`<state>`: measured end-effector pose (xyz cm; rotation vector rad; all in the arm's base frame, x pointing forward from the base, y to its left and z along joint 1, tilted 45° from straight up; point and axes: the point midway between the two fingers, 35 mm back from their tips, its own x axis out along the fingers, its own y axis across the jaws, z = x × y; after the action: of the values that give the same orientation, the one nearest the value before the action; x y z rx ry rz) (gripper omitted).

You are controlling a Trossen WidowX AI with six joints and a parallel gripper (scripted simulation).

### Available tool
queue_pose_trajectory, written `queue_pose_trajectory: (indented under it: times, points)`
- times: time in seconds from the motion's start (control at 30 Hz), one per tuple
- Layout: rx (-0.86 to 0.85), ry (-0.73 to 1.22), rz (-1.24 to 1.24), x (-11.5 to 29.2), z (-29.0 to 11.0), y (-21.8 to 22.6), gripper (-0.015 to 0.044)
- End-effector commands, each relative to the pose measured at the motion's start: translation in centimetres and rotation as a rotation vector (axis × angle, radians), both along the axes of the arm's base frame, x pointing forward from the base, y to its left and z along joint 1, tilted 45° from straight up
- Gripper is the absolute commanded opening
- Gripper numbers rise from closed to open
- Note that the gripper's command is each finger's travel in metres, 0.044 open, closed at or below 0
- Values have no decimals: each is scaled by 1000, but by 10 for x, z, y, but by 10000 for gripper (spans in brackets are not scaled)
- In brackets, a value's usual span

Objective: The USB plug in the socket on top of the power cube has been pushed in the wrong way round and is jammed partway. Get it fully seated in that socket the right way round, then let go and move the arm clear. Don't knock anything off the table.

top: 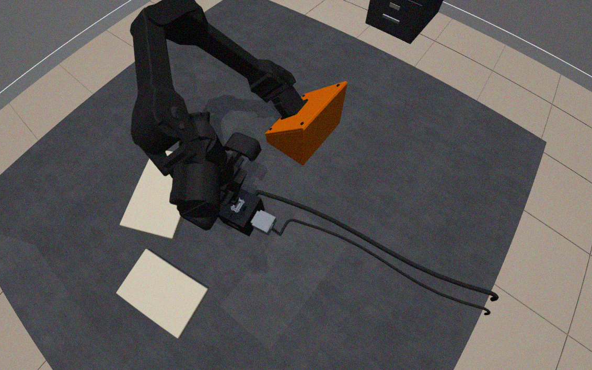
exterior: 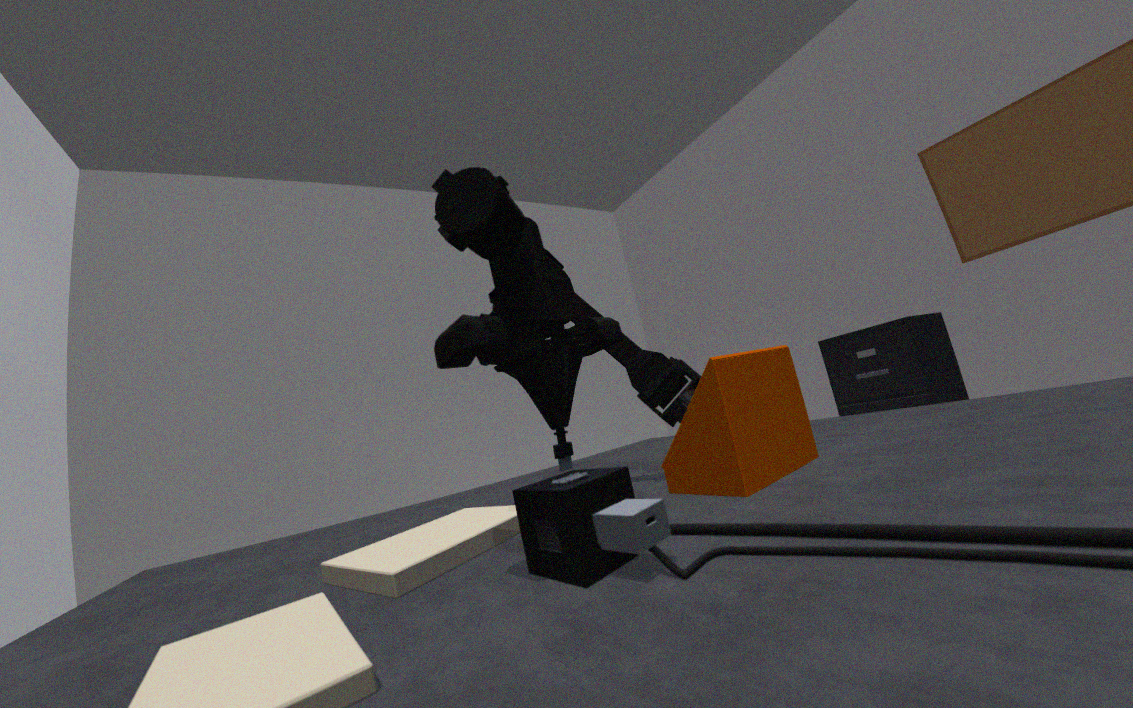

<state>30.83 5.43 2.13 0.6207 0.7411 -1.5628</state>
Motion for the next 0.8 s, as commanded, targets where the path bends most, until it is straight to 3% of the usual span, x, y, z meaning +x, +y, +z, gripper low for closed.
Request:
queue_pose_trajectory:
  times: [0.0,0.77]
  points:
    - [10,-1,3,0,1,0,0]
    - [20,0,4,0,-2,-1,0]
